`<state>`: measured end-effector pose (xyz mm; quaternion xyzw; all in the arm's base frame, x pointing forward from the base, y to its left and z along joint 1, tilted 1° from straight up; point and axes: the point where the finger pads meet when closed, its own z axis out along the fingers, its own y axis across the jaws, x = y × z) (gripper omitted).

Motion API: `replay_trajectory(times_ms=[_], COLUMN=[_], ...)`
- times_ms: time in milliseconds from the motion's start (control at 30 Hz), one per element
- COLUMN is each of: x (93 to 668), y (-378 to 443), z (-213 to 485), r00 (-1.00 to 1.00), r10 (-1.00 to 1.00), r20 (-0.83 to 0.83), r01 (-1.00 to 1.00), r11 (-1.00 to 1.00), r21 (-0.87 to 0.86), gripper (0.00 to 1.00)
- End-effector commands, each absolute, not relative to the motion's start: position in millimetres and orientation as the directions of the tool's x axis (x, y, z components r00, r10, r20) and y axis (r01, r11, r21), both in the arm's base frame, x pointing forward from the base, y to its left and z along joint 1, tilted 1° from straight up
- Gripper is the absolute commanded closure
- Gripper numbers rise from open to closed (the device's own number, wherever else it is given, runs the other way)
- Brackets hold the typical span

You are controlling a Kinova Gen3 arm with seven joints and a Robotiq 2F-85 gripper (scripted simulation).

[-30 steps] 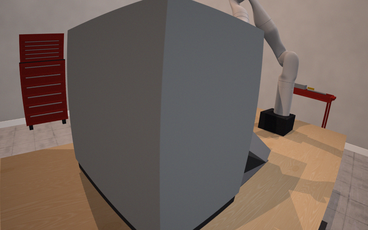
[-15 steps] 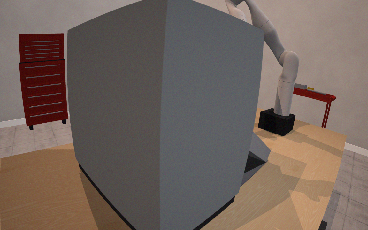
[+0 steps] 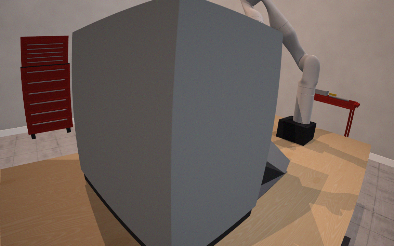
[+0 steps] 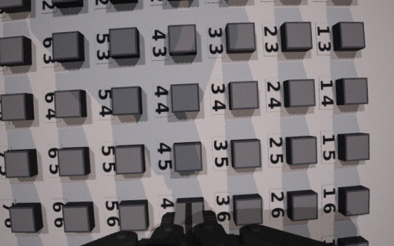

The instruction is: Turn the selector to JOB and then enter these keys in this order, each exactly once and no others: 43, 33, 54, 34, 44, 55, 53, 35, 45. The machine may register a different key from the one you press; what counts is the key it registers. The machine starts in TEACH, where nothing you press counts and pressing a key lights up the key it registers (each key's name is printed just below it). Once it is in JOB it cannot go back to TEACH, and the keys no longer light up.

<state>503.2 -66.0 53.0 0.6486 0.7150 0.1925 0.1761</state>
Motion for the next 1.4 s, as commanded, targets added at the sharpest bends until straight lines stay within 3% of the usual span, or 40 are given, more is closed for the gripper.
replay_trajectory(times_ms=[0,1367], x=[503.7,508.3], y=[-66.0,-65.6], z=[53.7,45.8], r00=[-0.097,-0.097], r10=[0.995,0.995], r20=[-0.003,-0.003], r01=[0.859,0.859], r11=[0.085,0.085], r21=[0.505,0.505], gripper=[0.90,0.90])
